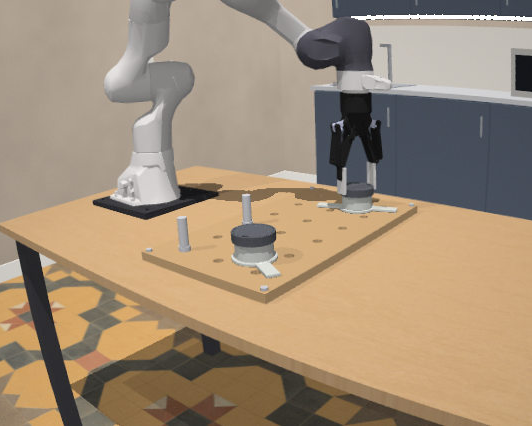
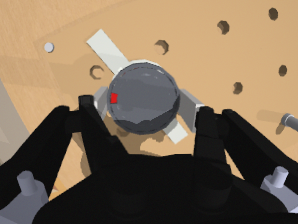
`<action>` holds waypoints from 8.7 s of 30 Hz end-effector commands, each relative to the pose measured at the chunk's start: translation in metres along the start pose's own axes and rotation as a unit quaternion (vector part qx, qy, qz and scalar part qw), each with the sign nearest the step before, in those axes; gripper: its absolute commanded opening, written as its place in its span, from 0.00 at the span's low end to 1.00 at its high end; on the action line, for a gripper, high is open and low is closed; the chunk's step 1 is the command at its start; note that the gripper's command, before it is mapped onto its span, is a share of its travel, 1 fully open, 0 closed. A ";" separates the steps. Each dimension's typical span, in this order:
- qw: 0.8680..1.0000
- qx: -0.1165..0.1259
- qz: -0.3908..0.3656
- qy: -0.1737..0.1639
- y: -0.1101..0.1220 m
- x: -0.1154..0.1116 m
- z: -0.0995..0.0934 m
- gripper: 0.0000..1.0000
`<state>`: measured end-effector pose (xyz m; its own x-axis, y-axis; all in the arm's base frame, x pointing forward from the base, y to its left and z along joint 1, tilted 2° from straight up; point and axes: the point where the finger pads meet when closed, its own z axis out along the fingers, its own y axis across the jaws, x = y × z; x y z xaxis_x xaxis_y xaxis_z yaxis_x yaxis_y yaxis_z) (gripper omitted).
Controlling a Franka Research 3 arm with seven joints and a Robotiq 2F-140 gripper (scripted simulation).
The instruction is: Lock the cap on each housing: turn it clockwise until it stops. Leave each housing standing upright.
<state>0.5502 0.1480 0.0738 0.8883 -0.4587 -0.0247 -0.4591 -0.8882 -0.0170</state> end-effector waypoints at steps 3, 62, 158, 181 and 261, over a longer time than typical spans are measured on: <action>0.998 0.001 0.066 -0.001 -0.001 -0.002 0.001 0.10; 0.912 0.001 0.410 -0.001 -0.001 -0.001 0.001 0.10; 0.912 0.001 0.410 -0.001 0.003 0.016 0.001 0.10; 0.912 0.001 0.410 -0.001 0.014 0.020 0.001 0.10; 0.912 0.001 0.410 -0.001 0.089 0.052 0.001 0.10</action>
<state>0.5566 0.0491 0.0708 0.2307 -0.9726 -0.0293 -0.9729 -0.2310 0.0061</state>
